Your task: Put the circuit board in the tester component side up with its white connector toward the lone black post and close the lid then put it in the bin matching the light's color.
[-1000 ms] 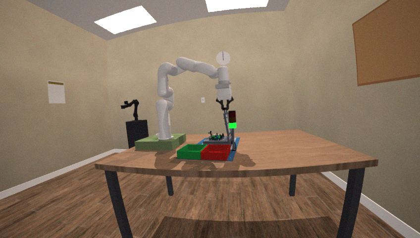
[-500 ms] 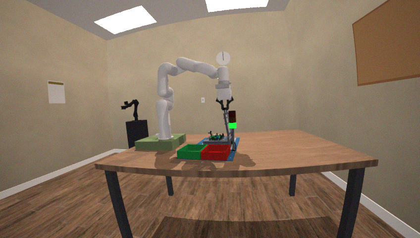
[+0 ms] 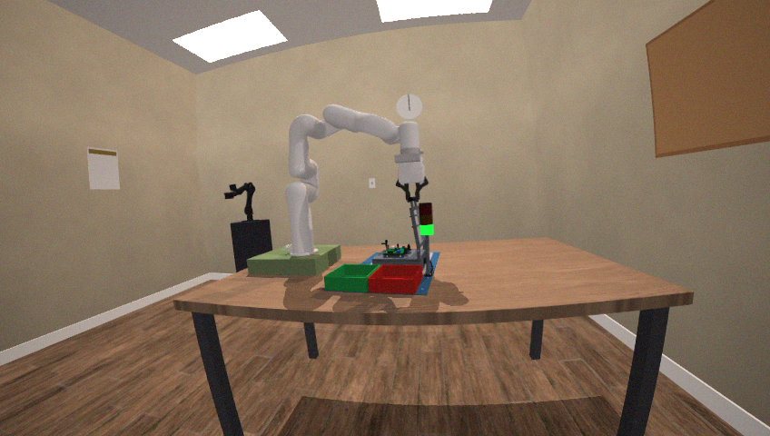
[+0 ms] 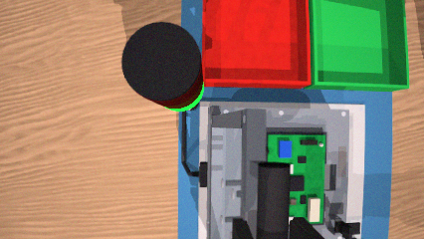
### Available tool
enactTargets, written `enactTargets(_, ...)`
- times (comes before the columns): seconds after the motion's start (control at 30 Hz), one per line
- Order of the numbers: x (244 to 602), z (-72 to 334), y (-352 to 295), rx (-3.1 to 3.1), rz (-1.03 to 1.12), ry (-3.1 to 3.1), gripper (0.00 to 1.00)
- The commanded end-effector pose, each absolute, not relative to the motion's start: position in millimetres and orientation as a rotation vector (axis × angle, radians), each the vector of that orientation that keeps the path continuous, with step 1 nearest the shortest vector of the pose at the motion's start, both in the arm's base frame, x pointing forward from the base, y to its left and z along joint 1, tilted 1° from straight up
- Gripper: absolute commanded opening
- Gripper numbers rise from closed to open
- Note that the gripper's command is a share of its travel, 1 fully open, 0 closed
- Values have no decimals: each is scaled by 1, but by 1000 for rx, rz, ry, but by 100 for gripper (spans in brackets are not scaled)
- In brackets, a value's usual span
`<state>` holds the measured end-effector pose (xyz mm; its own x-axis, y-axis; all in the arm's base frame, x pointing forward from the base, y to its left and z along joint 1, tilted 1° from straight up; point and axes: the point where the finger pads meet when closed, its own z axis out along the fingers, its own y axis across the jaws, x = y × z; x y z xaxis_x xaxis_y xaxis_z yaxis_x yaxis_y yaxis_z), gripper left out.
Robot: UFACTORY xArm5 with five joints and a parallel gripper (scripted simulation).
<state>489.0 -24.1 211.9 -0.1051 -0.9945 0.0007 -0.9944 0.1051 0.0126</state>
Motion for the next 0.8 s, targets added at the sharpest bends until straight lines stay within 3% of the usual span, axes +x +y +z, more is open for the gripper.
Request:
enactTargets(0.0,490,213,-24,2098,-9,-2331,28)
enactTargets(0.53,490,212,-24,2098,-9,-2331,28)
enactTargets(0.57,490,212,-24,2098,-9,-2331,0)
enactTargets(0.77,490,212,-24,2098,-9,-2331,0)
